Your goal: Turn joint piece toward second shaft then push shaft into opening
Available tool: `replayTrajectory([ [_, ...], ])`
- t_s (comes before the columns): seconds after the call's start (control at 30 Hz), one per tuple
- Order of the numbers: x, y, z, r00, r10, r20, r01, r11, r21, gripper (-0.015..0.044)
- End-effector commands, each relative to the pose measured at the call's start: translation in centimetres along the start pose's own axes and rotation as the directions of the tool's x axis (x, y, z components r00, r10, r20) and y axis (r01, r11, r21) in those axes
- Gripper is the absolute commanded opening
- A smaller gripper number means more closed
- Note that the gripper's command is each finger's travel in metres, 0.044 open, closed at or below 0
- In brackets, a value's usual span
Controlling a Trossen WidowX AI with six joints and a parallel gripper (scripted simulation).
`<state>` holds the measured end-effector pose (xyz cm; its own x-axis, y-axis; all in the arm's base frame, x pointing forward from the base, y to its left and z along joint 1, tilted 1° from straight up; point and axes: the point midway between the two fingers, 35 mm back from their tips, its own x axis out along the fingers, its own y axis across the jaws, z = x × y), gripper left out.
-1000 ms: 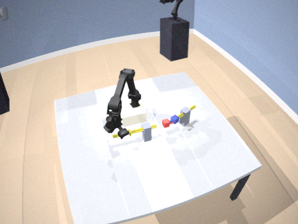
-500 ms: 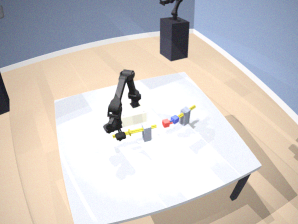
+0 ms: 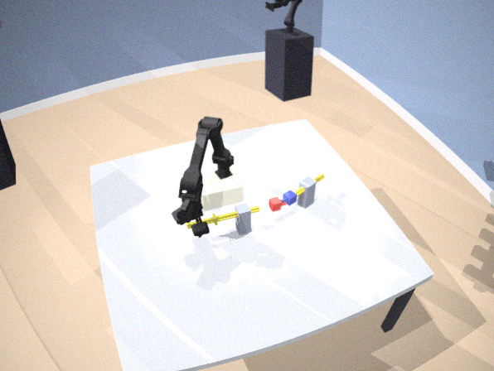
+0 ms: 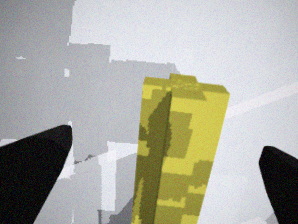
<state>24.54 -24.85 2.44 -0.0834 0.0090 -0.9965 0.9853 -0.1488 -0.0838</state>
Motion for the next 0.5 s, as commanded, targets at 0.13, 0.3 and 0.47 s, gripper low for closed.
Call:
replayTrajectory([
  [0.13, 0.57, -0.10, -0.03, 1.000, -0.006, 0.002, 0.006, 1.000, 0.003, 0.0335],
  [0.3, 0.57, -0.10, -0.03, 1.000, -0.006, 0.002, 0.006, 1.000, 0.003, 0.0204],
  [0.47, 0.57, -0.10, -0.03, 1.000, -0.006, 0.002, 0.006, 1.000, 0.003, 0.0102],
])
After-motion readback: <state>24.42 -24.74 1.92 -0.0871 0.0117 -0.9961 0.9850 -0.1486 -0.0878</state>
